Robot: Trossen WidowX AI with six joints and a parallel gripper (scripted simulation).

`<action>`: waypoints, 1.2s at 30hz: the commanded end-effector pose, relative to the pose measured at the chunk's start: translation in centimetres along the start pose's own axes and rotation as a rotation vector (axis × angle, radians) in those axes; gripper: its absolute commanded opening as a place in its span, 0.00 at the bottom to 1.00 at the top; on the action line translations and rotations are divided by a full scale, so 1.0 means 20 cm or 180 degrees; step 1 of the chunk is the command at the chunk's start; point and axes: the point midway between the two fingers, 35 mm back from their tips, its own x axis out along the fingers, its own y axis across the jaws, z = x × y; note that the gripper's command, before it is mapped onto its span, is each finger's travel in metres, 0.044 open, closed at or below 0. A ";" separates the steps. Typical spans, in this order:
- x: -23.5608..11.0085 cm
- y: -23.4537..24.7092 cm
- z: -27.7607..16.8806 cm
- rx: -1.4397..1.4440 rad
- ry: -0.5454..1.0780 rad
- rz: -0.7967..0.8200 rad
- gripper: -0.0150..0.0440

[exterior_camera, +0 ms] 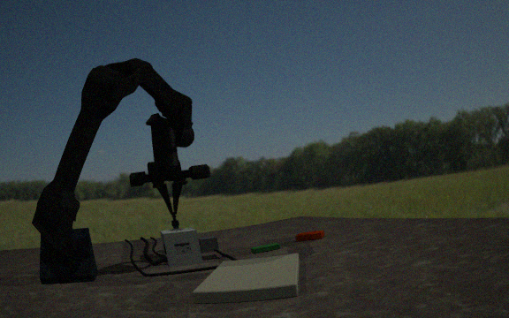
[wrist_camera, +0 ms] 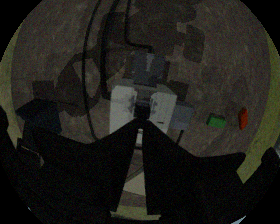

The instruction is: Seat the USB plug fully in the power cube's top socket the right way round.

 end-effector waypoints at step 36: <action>0.03 0.00 0.00 -0.0014 0.0008 -0.0008 0.25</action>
